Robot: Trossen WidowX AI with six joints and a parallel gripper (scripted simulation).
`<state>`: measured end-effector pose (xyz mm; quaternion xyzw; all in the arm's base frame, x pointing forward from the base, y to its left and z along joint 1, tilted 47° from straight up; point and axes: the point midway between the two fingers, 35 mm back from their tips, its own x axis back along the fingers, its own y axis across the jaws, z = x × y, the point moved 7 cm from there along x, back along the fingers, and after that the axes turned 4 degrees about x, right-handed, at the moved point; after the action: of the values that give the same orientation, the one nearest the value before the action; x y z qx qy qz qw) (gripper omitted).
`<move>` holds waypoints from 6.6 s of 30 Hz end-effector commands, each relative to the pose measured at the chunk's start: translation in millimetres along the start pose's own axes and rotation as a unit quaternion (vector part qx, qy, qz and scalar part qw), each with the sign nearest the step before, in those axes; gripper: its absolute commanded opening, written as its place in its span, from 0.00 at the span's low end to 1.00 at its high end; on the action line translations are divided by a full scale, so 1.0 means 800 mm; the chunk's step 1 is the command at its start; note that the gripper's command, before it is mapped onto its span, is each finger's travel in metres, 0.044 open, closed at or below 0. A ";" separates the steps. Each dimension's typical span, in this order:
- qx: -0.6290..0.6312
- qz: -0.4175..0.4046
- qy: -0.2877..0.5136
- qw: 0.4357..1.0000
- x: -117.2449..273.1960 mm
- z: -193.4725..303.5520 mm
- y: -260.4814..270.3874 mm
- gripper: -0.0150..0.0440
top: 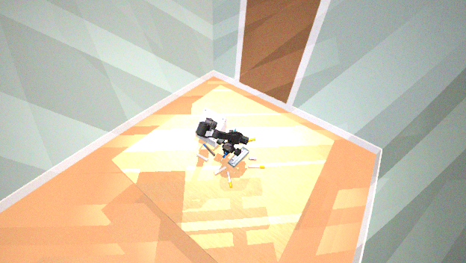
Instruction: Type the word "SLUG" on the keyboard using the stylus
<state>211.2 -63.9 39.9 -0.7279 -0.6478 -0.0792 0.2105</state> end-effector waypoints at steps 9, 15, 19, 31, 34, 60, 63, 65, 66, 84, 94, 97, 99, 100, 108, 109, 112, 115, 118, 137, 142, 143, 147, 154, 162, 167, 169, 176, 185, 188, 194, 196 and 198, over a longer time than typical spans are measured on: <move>0.080 0.054 0.152 0.984 -0.001 -0.021 0.035 0.25; 0.114 0.065 0.231 0.964 0.000 -0.035 0.050 0.25; 0.133 0.066 0.283 0.947 0.001 -0.047 0.059 0.25; 0.176 0.040 0.434 0.883 0.004 -0.088 0.081 0.25; 0.184 0.027 0.469 0.863 0.006 -0.100 0.085 0.25; 0.197 -0.058 0.608 0.767 -0.026 -0.145 0.104 0.25; 0.197 -0.058 0.608 0.767 -0.028 -0.145 0.104 0.25; 0.197 -0.058 0.608 0.767 -0.028 -0.145 0.104 0.25; 0.197 -0.058 0.608 0.767 -0.028 -0.145 0.104 0.25; 0.197 -0.058 0.608 0.767 -0.028 -0.146 0.109 0.39; 0.197 -0.058 0.608 0.767 -0.028 -0.146 0.109 0.39; 0.197 -0.058 0.608 0.767 -0.028 -0.146 0.109 0.39; 0.197 -0.058 0.608 0.767 -0.028 -0.146 0.108 0.39; 0.197 -0.058 0.608 0.767 -0.028 -0.146 0.108 0.39; 0.197 -0.058 0.608 0.767 -0.033 -0.144 0.107 0.39; 0.197 -0.058 0.608 0.767 -0.033 -0.144 0.107 0.39; 0.197 -0.058 0.608 0.767 -0.036 -0.143 0.108 0.39; 0.197 -0.058 0.608 0.767 -0.038 -0.142 0.108 0.39; 0.197 -0.058 0.608 0.767 -0.040 -0.141 0.109 0.39; 0.197 -0.058 0.608 0.767 -0.050 -0.138 0.111 0.39; 0.197 -0.058 0.608 0.767 -0.052 -0.137 0.111 0.39; 0.197 -0.058 0.608 0.767 -0.051 -0.138 0.111 0.39; 0.197 -0.058 0.608 0.767 -0.050 -0.138 0.111 0.39; 0.197 -0.058 0.608 0.767 -0.036 -0.143 0.108 0.39; 0.197 -0.058 0.608 0.767 -0.005 -0.153 0.101 0.39; 0.200 -0.060 0.606 0.768 -0.010 -0.152 0.103 0.35; 0.200 -0.060 0.606 0.768 -0.010 -0.152 0.103 0.33; 0.198 -0.061 0.607 0.767 0.003 -0.123 0.120 0.25; 0.197 -0.061 0.610 0.765 0.040 -0.044 0.152 0.25; 0.197 -0.060 0.611 0.765 0.053 -0.018 0.158 0.25; 0.197 -0.060 0.611 0.764 0.052 -0.011 0.160 0.25; 0.197 -0.060 0.611 0.764 0.044 -0.009 0.162 0.25; 0.197 -0.060 0.611 0.764 0.034 -0.006 0.164 0.25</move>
<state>344.1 -43.6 35.2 -0.4278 -0.4269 -0.3906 0.6944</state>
